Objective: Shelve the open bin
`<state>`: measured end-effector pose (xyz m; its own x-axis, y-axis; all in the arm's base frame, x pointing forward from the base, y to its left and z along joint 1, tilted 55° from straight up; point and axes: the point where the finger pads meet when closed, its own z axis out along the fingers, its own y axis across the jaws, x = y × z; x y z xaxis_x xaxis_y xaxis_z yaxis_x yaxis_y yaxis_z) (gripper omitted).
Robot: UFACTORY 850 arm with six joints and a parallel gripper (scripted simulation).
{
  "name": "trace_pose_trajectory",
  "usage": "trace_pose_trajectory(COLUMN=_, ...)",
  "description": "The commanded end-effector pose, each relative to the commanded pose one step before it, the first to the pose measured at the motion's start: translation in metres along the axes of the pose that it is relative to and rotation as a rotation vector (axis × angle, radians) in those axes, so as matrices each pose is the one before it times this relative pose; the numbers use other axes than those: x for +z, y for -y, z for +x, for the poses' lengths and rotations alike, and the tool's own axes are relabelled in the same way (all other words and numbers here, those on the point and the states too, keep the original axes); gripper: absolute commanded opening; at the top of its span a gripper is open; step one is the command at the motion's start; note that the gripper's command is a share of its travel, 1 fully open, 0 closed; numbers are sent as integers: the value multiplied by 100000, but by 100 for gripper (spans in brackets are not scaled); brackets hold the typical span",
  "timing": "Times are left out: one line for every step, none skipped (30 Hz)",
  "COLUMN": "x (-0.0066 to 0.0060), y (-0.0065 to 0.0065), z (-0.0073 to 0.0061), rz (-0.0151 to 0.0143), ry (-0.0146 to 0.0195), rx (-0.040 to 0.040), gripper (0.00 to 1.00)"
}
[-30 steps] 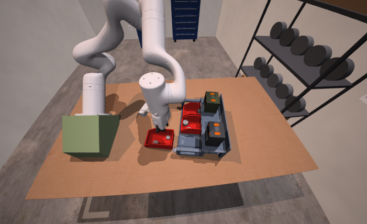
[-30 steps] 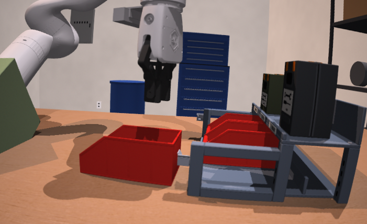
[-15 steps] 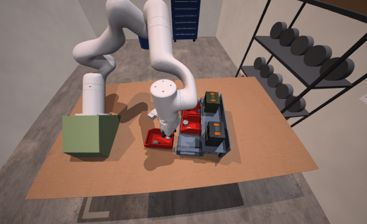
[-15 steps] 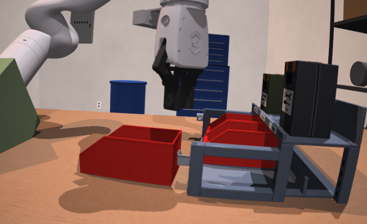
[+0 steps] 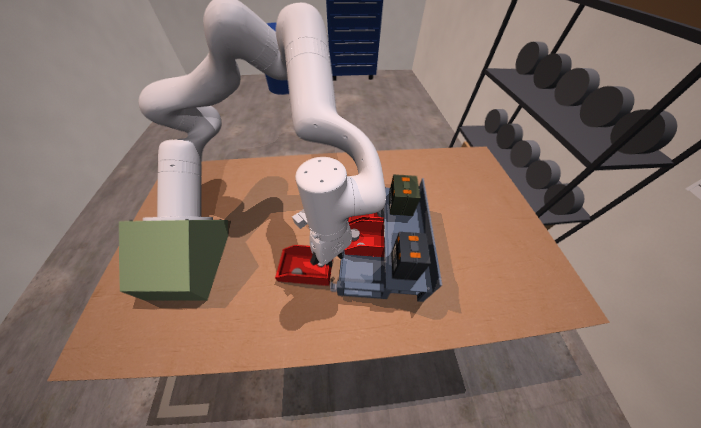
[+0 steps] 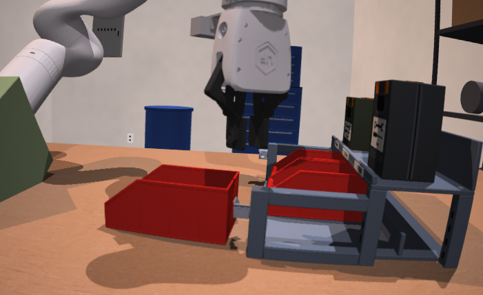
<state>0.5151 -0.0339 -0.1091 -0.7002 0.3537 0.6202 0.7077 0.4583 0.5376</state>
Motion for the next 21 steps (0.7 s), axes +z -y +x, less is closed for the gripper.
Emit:
trace_pose_trajectory(x=-91, y=-59, z=-136, rz=190, ry=-226, rx=1080, gripper=34)
trace_pose_trajectory(x=0, y=0, z=0, rz=0, ry=0, rx=0, gripper=34)
trace_pose_trajectory(x=-33, y=49, z=222, rz=-104, ry=186, rx=4617, gripper=34)
trace_pose_trajectory(x=-27, y=49, z=179, rz=36, ry=-43, rx=5200, gripper=34)
trace_pose_trajectory(x=-27, y=58, z=176, rz=36, ry=-43, rx=5200, gripper=34)
trace_pose_trajectory(x=-26, y=67, z=173, rz=36, ry=-43, rx=5200, gripper=34)
trace_pose_trajectory(x=-26, y=76, z=169, rz=36, ry=-43, rx=5200, gripper=34)
trace_pose_trajectory(x=0, y=0, z=0, rz=0, ry=0, rx=0, gripper=34)
trace_pose_trajectory(x=0, y=0, z=0, rz=0, ry=0, rx=0, gripper=34)
trace_pose_trajectory(x=0, y=0, z=0, rz=0, ry=0, rx=0, gripper=34)
trace_pose_trajectory(x=0, y=0, z=0, rz=0, ry=0, rx=0, gripper=34)
trace_pose_trajectory(x=0, y=0, z=0, rz=0, ry=0, rx=0, gripper=34)
trace_pose_trajectory(x=0, y=0, z=0, rz=0, ry=0, rx=0, gripper=34)
trace_pose_trajectory(x=0, y=0, z=0, rz=0, ry=0, rx=0, gripper=34)
trace_pose_trajectory(x=0, y=0, z=0, rz=0, ry=0, rx=0, gripper=34)
trace_pose_trajectory(x=0, y=0, z=0, rz=0, ry=0, rx=0, gripper=34)
trace_pose_trajectory(x=0, y=0, z=0, rz=0, ry=0, rx=0, gripper=34)
trace_pose_trajectory(x=0, y=0, z=0, rz=0, ry=0, rx=0, gripper=34)
trace_pose_trajectory(x=0, y=0, z=0, rz=0, ry=0, rx=0, gripper=34)
trace_pose_trajectory(x=-11, y=41, z=81, rz=-73, ry=1, rx=4675, gripper=34)
trace_pose_trajectory(x=-16, y=53, z=91, rz=48, ry=-44, rx=5200, gripper=34)
